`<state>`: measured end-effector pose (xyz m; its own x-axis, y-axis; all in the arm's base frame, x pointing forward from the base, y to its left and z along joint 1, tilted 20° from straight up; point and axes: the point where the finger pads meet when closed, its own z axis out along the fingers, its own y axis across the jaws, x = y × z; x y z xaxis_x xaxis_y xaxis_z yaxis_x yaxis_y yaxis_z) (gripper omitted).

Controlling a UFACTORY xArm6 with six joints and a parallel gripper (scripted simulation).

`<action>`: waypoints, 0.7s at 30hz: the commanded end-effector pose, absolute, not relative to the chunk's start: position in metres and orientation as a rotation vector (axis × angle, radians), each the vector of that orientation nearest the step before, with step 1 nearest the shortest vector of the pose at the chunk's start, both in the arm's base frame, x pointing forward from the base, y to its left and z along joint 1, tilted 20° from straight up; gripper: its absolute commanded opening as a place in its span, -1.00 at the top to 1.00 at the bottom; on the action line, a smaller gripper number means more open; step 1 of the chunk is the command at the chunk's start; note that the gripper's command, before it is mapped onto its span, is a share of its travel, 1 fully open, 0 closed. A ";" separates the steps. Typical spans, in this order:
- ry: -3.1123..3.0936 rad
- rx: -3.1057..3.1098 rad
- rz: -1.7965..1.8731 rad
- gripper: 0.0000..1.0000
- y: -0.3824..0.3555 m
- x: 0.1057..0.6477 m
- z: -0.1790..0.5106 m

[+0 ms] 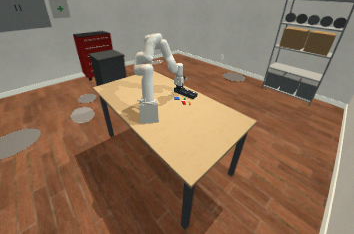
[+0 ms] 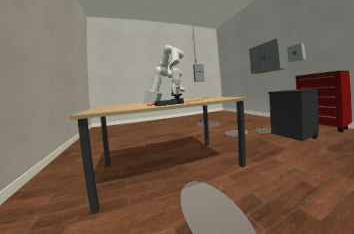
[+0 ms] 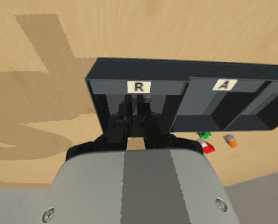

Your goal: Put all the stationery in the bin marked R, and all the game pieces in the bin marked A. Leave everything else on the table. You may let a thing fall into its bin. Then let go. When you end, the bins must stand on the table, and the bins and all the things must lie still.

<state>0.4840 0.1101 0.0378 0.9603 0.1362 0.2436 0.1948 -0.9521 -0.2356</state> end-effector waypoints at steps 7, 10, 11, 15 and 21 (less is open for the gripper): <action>-0.245 -2.851 -0.333 0.85 0.109 0.485 0.042; -0.245 -2.851 -0.333 0.85 0.109 0.484 0.044; -0.245 -2.851 -0.333 0.85 0.108 0.484 0.045; -0.245 -2.851 -0.333 0.85 0.107 0.483 0.050; -0.245 -2.851 -0.334 0.85 0.105 0.481 0.058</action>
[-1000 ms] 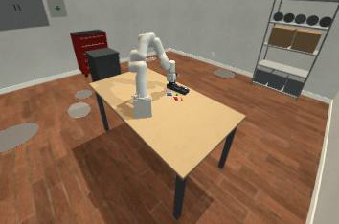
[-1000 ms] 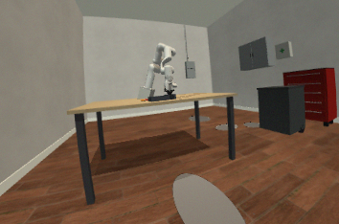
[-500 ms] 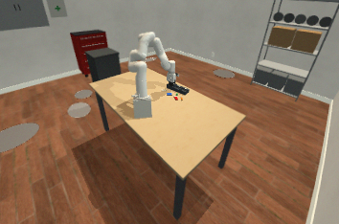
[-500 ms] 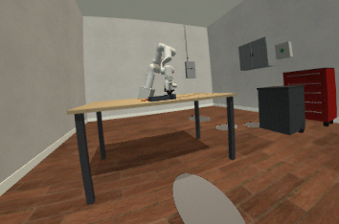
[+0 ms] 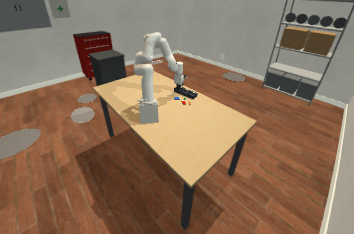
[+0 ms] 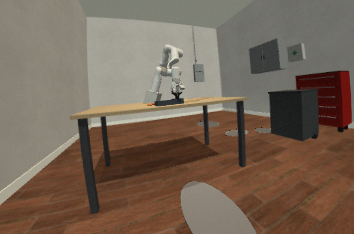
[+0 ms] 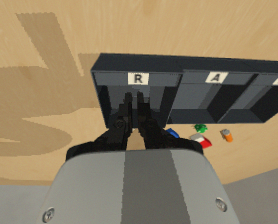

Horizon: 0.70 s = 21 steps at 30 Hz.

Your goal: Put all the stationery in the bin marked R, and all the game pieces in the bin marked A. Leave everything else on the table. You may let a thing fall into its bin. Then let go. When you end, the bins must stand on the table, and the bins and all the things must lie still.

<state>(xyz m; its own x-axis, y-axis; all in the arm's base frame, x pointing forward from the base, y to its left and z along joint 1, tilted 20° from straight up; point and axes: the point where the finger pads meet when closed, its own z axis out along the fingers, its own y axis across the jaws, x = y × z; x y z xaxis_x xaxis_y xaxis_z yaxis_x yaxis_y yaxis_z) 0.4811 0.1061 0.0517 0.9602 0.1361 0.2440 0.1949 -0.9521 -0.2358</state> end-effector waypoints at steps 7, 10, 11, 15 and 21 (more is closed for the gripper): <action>-0.245 -2.851 -0.334 0.85 0.103 0.480 0.064; -0.245 -2.852 -0.334 0.85 0.101 0.479 0.071; -0.245 -2.852 -0.334 0.85 0.100 0.478 0.074; -0.245 -2.852 -0.334 0.85 0.095 0.475 0.089; -0.245 -2.852 -0.334 0.85 0.094 0.473 0.095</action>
